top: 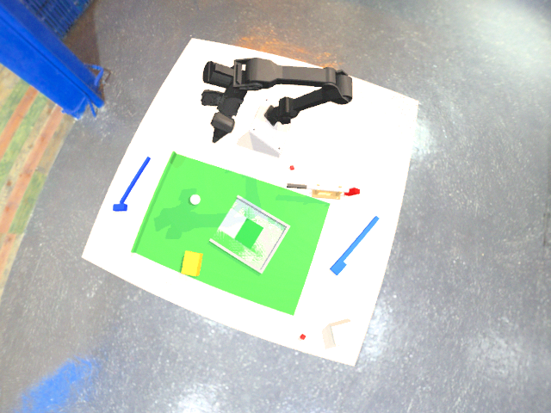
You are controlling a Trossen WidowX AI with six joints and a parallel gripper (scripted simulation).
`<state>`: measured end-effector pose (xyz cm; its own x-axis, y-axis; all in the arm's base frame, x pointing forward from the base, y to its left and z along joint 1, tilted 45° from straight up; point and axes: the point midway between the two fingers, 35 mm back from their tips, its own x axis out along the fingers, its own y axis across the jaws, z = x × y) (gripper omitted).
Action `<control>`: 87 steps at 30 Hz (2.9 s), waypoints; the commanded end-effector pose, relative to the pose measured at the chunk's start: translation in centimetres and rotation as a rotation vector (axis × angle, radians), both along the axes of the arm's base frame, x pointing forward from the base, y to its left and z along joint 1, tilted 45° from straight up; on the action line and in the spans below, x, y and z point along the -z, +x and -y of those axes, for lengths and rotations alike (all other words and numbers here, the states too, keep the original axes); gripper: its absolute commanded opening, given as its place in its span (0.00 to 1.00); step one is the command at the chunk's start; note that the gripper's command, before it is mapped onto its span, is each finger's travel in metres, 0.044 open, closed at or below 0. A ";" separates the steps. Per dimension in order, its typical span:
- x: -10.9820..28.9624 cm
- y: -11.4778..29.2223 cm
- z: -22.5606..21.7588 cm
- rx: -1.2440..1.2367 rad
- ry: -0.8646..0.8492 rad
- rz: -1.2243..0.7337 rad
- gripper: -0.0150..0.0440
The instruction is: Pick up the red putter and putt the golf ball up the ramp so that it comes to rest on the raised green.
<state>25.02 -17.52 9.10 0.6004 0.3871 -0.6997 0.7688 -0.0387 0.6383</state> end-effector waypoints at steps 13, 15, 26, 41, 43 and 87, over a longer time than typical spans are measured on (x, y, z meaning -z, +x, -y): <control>-1.6 2.9 -19.7 -1.383 -0.461 0.788 1.00; -1.8 2.6 -21.7 -1.518 -0.500 0.921 1.00; -3.0 -1.1 -30.9 -2.041 -0.636 1.730 1.00; -3.4 -4.1 -33.7 -2.140 -0.659 2.122 1.00; -3.4 -4.0 -33.8 -2.140 -0.660 2.122 1.00; 1.1 -4.7 -38.6 -2.132 -0.666 2.133 0.78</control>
<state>20.32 21.13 7.95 -0.2099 0.8417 -0.4975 -0.9197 -0.3426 -0.1917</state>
